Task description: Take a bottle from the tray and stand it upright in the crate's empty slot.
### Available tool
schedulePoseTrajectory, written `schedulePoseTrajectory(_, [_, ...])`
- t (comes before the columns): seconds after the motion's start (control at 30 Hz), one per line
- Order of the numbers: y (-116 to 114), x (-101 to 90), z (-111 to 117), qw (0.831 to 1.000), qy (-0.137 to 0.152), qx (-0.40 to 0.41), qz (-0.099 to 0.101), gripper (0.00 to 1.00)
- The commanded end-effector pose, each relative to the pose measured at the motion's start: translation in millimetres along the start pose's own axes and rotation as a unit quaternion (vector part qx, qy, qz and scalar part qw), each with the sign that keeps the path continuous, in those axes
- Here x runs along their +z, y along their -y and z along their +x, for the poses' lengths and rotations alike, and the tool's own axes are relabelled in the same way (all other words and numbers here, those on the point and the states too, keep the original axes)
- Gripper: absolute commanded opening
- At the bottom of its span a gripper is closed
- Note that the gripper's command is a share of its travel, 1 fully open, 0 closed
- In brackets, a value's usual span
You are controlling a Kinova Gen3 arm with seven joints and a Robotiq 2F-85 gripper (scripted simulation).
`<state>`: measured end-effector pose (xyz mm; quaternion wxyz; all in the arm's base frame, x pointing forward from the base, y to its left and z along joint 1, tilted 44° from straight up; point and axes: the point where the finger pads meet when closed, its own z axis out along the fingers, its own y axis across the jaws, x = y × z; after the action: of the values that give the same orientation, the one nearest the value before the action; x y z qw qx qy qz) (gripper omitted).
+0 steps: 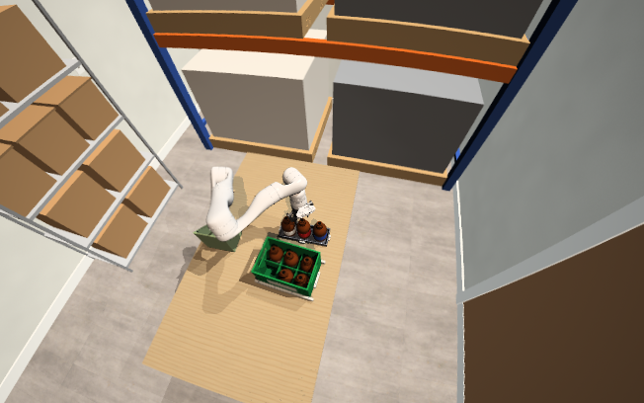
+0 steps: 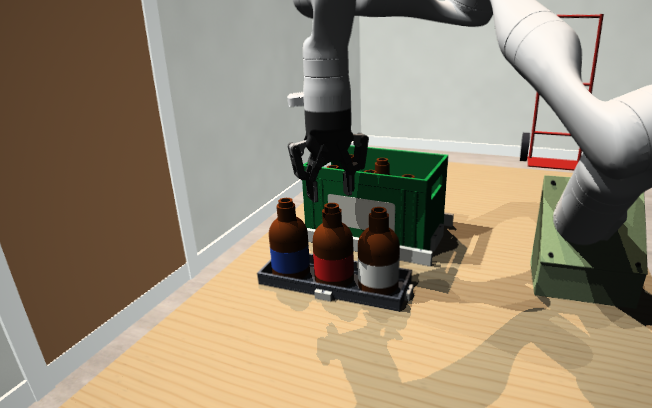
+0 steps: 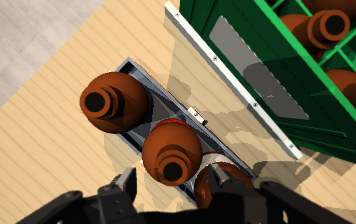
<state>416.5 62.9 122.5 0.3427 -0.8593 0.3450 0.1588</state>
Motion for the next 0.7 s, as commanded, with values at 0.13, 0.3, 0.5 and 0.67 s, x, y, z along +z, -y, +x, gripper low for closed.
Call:
schedulePoseTrajectory(0.13, [0.0,7.2,-0.3,1.0,0.0,0.0,0.0,0.64])
schedulePoseTrajectory(0.3, [0.0,13.8,-0.3,1.0,0.0,0.0,0.0,0.64])
schedulePoseTrajectory(0.5, [0.0,19.1,-0.3,1.0,0.0,0.0,0.0,0.64])
schedulePoseTrajectory(0.67, [0.0,25.0,-0.3,1.0,0.0,0.0,0.0,0.64])
